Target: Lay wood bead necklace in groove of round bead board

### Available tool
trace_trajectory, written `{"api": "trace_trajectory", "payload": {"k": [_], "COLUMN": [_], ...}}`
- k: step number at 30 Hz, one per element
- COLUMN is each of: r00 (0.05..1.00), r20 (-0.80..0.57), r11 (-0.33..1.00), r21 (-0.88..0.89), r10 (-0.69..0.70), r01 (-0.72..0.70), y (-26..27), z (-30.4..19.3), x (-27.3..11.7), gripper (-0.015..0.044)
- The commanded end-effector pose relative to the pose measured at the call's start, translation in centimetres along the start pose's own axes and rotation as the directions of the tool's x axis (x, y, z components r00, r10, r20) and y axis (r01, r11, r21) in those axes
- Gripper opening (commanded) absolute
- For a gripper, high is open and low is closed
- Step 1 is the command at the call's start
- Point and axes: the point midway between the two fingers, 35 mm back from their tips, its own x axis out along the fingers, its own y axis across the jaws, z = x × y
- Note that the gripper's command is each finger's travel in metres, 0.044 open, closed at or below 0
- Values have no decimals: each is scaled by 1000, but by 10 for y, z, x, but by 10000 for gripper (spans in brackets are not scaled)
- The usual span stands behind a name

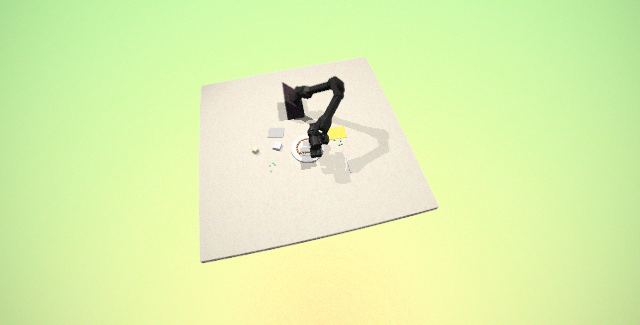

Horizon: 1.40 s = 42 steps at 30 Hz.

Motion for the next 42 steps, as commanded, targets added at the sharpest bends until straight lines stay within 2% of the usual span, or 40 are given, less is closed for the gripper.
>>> {"api": "trace_trajectory", "payload": {"k": [1,8,13,42], "r00": [1000,1000,1000,1000], "r20": [4,6,2,2], "r11": [1000,1000,1000,1000], "r21": [8,9,1,1], "r10": [1,1,3,3], "r01": [-1,-1,-3,-3], "y": [1,2,1,1], "z": [0,1,1,1], "x": [7,14,12,12], "gripper": [120,120,0,0]}}
